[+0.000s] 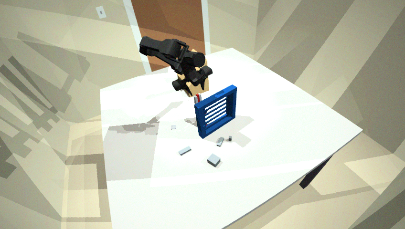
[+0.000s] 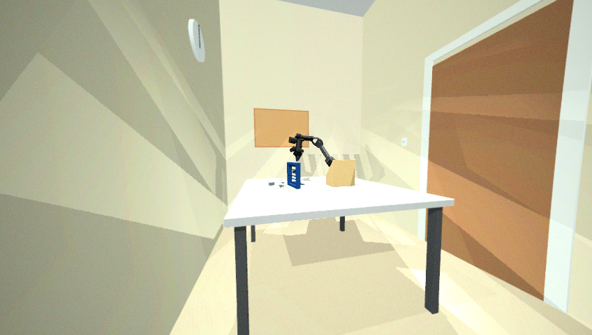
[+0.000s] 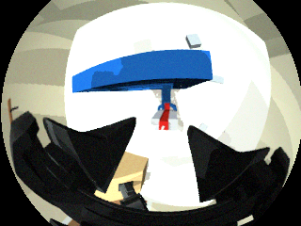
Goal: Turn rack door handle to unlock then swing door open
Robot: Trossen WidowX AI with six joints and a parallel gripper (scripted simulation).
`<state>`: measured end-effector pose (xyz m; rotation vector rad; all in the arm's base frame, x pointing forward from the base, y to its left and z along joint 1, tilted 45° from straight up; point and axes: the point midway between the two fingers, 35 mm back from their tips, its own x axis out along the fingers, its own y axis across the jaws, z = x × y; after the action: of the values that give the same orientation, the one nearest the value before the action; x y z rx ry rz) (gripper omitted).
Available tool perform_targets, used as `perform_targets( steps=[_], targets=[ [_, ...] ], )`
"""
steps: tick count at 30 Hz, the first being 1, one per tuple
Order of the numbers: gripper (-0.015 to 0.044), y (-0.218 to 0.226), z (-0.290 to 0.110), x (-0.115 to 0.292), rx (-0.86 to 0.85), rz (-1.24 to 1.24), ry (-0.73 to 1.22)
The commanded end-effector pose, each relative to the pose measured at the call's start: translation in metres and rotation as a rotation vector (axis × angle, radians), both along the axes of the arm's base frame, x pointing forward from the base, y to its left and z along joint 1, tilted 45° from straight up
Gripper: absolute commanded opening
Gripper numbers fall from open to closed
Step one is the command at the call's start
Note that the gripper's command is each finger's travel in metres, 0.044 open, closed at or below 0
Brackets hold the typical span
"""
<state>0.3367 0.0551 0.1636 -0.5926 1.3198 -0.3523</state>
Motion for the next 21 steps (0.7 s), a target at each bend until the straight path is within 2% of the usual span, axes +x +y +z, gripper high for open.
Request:
perform_targets(
  steps=[1,6,21],
  targets=[
    [0.0288,0.004,0.0,-0.002,-0.089,0.018,0.073],
    [0.0288,0.008,0.001,-0.004,-0.189,0.046,0.152],
    [0.0288,-0.004,-0.011,-0.001,-0.192,0.045,0.166]
  ],
)
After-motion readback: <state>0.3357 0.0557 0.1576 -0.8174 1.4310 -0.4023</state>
